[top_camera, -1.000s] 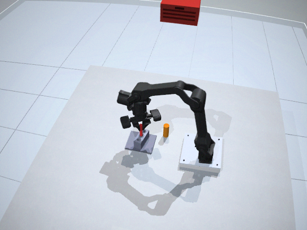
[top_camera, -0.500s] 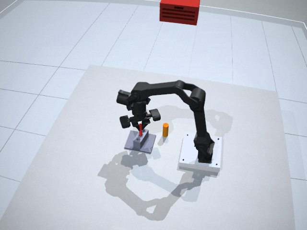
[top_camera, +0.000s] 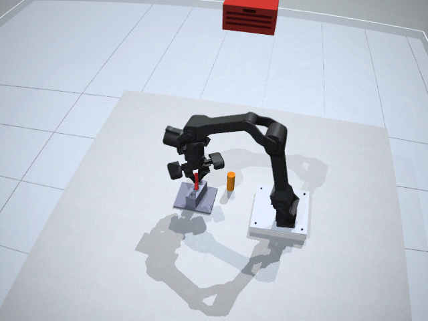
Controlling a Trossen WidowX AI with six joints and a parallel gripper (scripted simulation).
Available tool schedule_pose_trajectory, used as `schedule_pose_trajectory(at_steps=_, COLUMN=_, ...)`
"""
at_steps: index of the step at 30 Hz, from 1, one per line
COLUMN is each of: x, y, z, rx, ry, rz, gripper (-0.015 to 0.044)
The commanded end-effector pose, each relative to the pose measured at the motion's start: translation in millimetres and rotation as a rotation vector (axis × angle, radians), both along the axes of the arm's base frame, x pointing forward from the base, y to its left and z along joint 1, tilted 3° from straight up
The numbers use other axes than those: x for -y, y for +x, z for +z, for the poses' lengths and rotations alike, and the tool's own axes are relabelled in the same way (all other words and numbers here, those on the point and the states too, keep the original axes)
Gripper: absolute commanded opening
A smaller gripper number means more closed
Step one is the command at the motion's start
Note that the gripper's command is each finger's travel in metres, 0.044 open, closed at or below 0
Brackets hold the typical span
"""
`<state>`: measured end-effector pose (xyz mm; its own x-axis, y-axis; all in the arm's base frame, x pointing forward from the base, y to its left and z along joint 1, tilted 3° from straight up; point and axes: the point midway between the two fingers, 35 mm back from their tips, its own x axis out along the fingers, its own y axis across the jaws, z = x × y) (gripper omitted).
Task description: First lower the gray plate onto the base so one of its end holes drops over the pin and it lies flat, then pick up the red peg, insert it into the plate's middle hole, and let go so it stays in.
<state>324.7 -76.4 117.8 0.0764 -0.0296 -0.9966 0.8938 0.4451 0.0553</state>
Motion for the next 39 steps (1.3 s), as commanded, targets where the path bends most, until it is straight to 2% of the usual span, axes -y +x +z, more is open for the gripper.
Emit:
schedule_pose_trajectory(at_steps=1, x=-0.4, y=-0.2, z=-0.9, rx=0.0, ry=0.0, rz=0.0, gripper=0.0)
schedule_pose_trajectory(at_steps=9, x=-0.1, y=0.0, z=-0.1, rx=0.0, ry=0.0, rz=0.0, gripper=0.0)
schedule_pose_trajectory(at_steps=15, x=-0.1, y=0.0, z=-0.1, rx=0.0, ry=0.0, rz=0.0, gripper=0.015)
schedule_pose_trajectory(at_steps=39, x=0.4, y=-3.5, z=7.7, rx=-0.003, ry=0.005, rz=0.002, gripper=0.015)
